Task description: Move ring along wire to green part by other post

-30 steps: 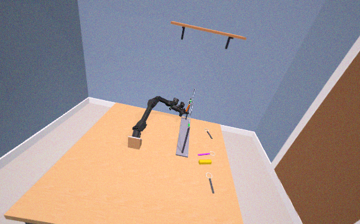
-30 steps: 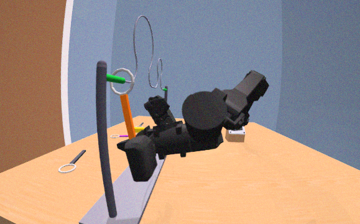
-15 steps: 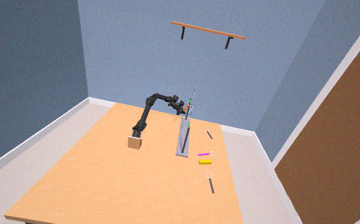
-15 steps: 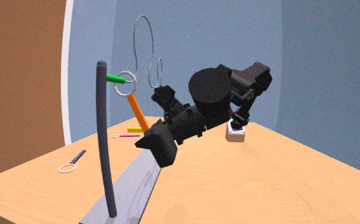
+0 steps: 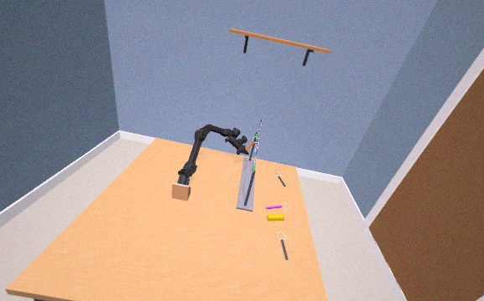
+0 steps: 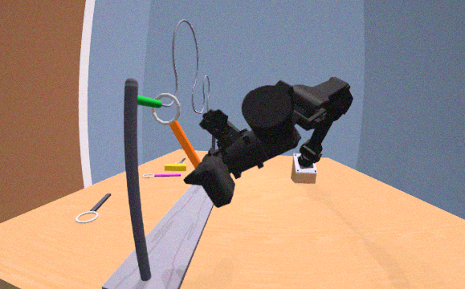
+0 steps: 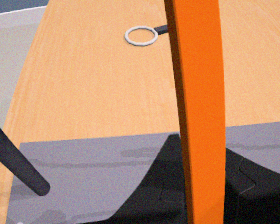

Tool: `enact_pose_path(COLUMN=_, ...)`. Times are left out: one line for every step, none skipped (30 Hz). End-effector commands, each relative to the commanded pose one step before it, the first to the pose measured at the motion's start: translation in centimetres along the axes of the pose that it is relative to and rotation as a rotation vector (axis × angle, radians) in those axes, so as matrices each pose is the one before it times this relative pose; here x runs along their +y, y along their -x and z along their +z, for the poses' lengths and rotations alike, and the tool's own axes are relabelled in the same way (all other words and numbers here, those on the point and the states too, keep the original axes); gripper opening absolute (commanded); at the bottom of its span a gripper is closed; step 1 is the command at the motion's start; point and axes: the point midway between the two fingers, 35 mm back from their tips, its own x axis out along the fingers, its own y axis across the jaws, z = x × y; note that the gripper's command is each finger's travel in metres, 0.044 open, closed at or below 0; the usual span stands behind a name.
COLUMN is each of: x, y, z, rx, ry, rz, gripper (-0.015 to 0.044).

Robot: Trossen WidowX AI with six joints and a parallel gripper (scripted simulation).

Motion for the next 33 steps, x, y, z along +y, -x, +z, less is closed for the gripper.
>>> enact_pose_path(x=-1.063, y=0.212, z=0.386, rx=-0.00900, ry=0.0442, rz=-0.02586, gripper=-0.0150)
enact_pose_path(x=-0.282, y=-0.007, z=-0.008, rx=-0.00024, ry=0.0140, rz=-0.00811, gripper=-0.0150)
enact_pose_path(x=-0.282, y=-0.008, z=-0.010, rx=-0.00024, ry=0.0140, rz=-0.00810, gripper=-0.0150)
enact_pose_path(x=-0.282, y=-0.009, z=-0.011, rx=-0.00024, ry=0.0140, rz=-0.00811, gripper=-0.0150)
enact_pose_path(x=-0.305, y=-0.006, z=-0.005, rx=-0.00025, ry=0.0159, rz=-0.00915, gripper=-0.0150)
enact_pose_path(x=-0.321, y=-0.006, z=-0.004, rx=-0.00027, ry=0.0169, rz=-0.00974, gripper=-0.0150)
enact_pose_path(x=-0.323, y=-0.007, z=-0.006, rx=-0.00027, ry=0.0171, rz=-0.00985, gripper=-0.0150)
enact_pose_path(x=-0.322, y=-0.008, z=-0.007, rx=-0.00026, ry=0.0171, rz=-0.00983, gripper=-0.0150)
enact_pose_path(x=-0.322, y=-0.009, z=-0.009, rx=-0.00027, ry=0.0171, rz=-0.00984, gripper=-0.0150)
enact_pose_path(x=-0.340, y=-0.006, z=-0.003, rx=-0.00027, ry=0.0185, rz=-0.01064, gripper=-0.0150)
enact_pose_path(x=-0.351, y=-0.006, z=-0.002, rx=-0.00029, ry=0.0192, rz=-0.01105, gripper=-0.0150)
enact_pose_path(x=-0.352, y=-0.006, z=-0.003, rx=-0.00030, ry=0.0194, rz=-0.01110, gripper=-0.0150)
enact_pose_path(x=-0.351, y=-0.007, z=-0.005, rx=-0.00030, ry=0.0193, rz=-0.01107, gripper=-0.0150)
enact_pose_path(x=-0.351, y=-0.008, z=-0.006, rx=-0.00030, ry=0.0194, rz=-0.01107, gripper=-0.0150)
enact_pose_path(x=-0.237, y=-0.003, z=0.000, rx=-0.00023, ry=0.0133, rz=-0.00758, gripper=-0.0150)
enact_pose_path(x=-0.270, y=-0.003, z=0.001, rx=-0.00029, ry=0.0152, rz=-0.00867, gripper=-0.0150)
enact_pose_path(x=-0.327, y=-0.004, z=0.001, rx=-0.00035, ry=0.0184, rz=-0.01049, gripper=-0.0150)
enact_pose_path(x=-0.367, y=-0.005, z=-0.001, rx=-0.00037, ry=0.0207, rz=-0.01180, gripper=-0.0150)
enact_pose_path(x=-0.377, y=-0.006, z=-0.003, rx=-0.00036, ry=0.0212, rz=-0.01210, gripper=-0.0150)
enact_pose_path(x=-0.378, y=-0.004, z=0.000, rx=-0.00035, ry=0.0214, rz=-0.01218, gripper=-0.0150)
enact_pose_path(x=-0.378, y=-0.004, z=0.001, rx=-0.00035, ry=0.0215, rz=-0.01222, gripper=-0.0150)
enact_pose_path(x=-0.372, y=-0.004, z=0.000, rx=-0.00034, ry=0.0211, rz=-0.01201, gripper=-0.0150)
enact_pose_path(x=-0.329, y=-0.005, z=-0.002, rx=-0.00031, ry=0.0187, rz=-0.01063, gripper=-0.0150)
enact_pose_path(x=-0.331, y=-0.005, z=-0.002, rx=-0.00030, ry=0.0189, rz=-0.01069, gripper=-0.0150)
enact_pose_path(x=-0.357, y=-0.004, z=0.000, rx=-0.00034, ry=0.0204, rz=-0.01156, gripper=-0.0150)
enact_pose_path(x=-0.376, y=-0.004, z=0.002, rx=-0.00035, ry=0.0215, rz=-0.01218, gripper=-0.0150)
enact_pose_path(x=-0.382, y=-0.004, z=0.002, rx=-0.00035, ry=0.0219, rz=-0.01239, gripper=-0.0150)
enact_pose_path(x=-0.305, y=-0.005, z=-0.002, rx=-0.00029, ry=0.0174, rz=-0.00986, gripper=-0.0150)
enact_pose_path(x=-0.305, y=-0.004, z=-0.001, rx=-0.00026, ry=0.0175, rz=-0.00986, gripper=-0.0150)
enact_pose_path(x=-0.346, y=-0.005, z=0.000, rx=-0.00033, ry=0.0198, rz=-0.01120, gripper=-0.0150)
enact_pose_path(x=-0.358, y=-0.004, z=0.002, rx=-0.00034, ry=0.0205, rz=-0.01159, gripper=-0.0150)
enact_pose_path(x=-0.342, y=-0.003, z=0.002, rx=-0.00031, ry=0.0196, rz=-0.01106, gripper=-0.0150)
enact_pose_path(x=-0.328, y=-0.003, z=0.001, rx=-0.00030, ry=0.0188, rz=-0.01059, gripper=-0.0150)
